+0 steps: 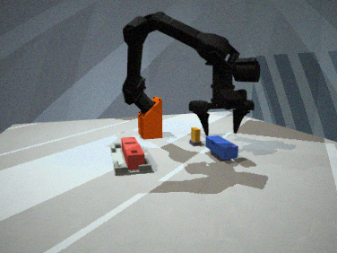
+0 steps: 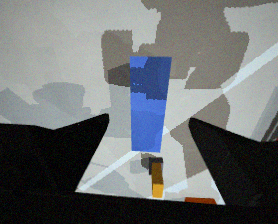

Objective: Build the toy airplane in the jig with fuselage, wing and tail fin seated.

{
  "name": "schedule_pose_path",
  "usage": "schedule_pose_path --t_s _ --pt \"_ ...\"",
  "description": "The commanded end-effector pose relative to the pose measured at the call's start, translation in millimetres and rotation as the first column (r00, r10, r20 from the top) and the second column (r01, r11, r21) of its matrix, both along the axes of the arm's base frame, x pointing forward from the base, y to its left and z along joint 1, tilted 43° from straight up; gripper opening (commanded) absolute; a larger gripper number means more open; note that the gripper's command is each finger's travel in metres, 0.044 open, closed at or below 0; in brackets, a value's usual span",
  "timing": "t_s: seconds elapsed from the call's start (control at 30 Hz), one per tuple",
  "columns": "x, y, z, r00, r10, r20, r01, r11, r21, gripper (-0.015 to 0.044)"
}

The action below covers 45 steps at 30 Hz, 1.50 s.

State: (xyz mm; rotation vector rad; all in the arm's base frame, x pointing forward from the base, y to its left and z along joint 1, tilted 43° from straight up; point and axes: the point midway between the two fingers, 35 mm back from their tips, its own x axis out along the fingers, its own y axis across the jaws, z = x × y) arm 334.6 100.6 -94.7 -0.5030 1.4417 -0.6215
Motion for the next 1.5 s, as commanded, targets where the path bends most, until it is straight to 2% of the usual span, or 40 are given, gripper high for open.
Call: schedule_pose_path --t_s 0.0,0.9,1.23,1.43,1.47 --pt "-1.4 -4.0 -5.8 1.0 0.006 -0.009 -0.007 1.0 -0.007 0.044" --pt "-0.7 -31.8 -35.8 1.0 0.006 -0.008 -0.006 1.0 -0.009 0.044" --pt "-0.7 -31.8 -35.8 1.0 0.006 -0.008 -0.006 1.0 -0.009 0.0178" --pt "-0.7 -31.8 -35.8 1.0 0.006 -0.008 -0.006 1.0 -0.009 0.0137" --pt "-0.7 -31.8 -35.8 1.0 0.006 -0.008 -0.006 1.0 -0.009 0.0111"
